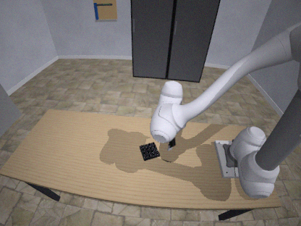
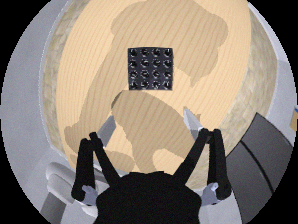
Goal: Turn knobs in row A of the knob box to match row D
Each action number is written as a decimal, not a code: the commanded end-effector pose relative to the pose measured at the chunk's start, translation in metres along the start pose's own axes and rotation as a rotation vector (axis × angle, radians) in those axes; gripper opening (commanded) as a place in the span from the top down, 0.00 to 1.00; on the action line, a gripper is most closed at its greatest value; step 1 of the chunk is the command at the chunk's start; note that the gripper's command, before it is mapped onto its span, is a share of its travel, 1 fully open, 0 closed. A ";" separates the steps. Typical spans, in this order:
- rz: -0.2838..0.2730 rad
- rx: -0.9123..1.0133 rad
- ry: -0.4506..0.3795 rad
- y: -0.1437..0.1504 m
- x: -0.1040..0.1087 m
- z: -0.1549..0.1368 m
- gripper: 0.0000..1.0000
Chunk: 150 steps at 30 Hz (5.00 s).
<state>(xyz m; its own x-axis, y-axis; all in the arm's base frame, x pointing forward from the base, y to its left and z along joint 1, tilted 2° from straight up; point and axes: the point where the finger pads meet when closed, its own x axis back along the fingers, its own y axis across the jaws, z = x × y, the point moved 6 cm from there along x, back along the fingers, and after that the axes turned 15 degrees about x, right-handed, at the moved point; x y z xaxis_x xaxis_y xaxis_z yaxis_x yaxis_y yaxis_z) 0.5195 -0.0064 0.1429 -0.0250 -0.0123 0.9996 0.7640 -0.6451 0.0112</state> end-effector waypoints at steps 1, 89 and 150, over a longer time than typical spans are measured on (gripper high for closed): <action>-0.003 0.002 0.002 0.000 0.000 -0.002 0.00; 0.000 -1.708 0.005 0.037 0.020 0.130 0.88; 0.000 -1.708 0.005 0.037 0.003 0.130 0.88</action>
<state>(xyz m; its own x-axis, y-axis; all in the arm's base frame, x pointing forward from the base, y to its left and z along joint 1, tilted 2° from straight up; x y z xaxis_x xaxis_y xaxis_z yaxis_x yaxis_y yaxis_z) 0.6327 0.0682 0.1570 -0.0309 -0.0135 0.9994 -0.7430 -0.6685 -0.0320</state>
